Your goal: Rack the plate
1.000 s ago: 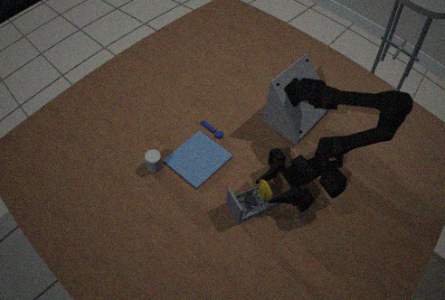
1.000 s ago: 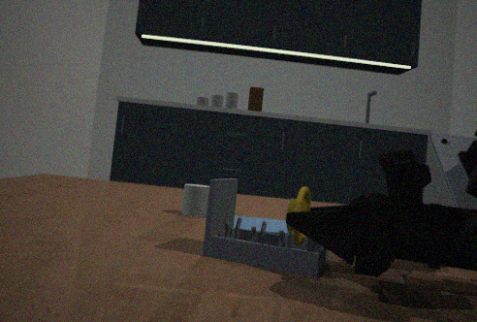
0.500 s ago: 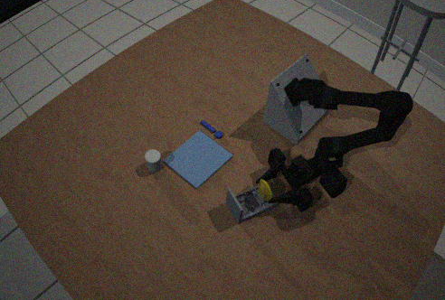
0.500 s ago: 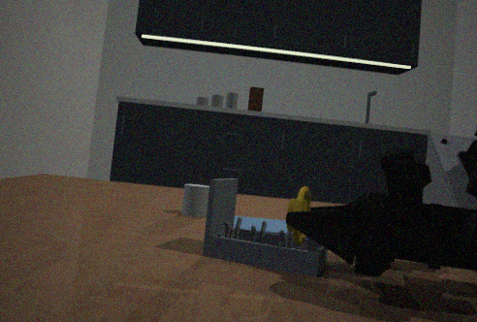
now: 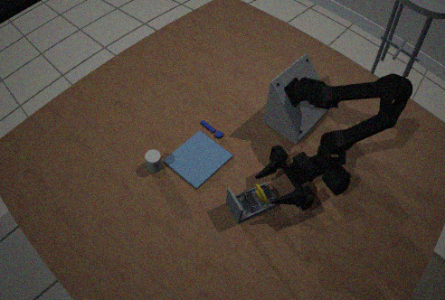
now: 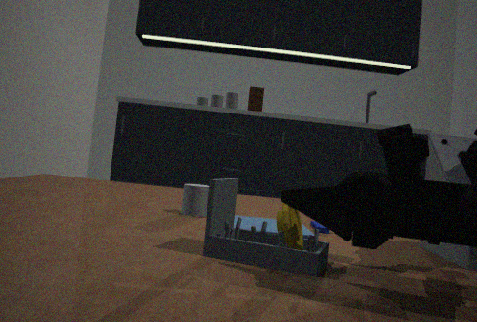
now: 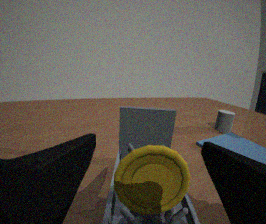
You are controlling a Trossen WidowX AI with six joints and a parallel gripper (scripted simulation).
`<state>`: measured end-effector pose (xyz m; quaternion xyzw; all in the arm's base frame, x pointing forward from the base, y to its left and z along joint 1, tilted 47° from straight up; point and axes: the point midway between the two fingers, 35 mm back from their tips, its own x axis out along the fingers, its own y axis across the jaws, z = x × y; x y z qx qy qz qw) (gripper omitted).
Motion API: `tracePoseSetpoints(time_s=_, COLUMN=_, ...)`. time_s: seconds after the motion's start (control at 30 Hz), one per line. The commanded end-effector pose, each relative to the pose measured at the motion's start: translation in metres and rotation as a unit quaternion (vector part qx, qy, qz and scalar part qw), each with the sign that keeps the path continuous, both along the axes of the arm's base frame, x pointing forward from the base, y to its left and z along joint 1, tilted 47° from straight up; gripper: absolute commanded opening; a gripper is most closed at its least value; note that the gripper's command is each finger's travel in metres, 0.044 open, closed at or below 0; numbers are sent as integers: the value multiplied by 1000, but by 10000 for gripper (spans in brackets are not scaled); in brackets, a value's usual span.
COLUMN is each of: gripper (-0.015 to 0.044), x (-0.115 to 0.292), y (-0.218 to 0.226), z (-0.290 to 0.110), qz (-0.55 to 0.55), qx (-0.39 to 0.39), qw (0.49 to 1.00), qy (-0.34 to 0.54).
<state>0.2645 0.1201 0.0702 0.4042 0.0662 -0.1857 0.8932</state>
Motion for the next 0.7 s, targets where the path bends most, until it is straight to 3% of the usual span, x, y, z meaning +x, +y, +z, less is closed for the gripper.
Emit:
tracePoseSetpoints(time_s=0.0, gripper=400, x=1, y=-18, z=19, qz=0, qx=-1, qw=1000, qy=4)
tracePoseSetpoints(time_s=0.3, gripper=400, x=1, y=-64, z=64, qz=5, qx=-11, qw=1000, qy=-4)
tracePoseSetpoints(time_s=0.47, gripper=400, x=3, y=-65, z=64, qz=6, qx=-20, qw=1000, qy=3)
tracePoseSetpoints(time_s=0.67, gripper=400, x=14, y=-74, z=53, qz=19, qx=-88, qw=993, qy=74)
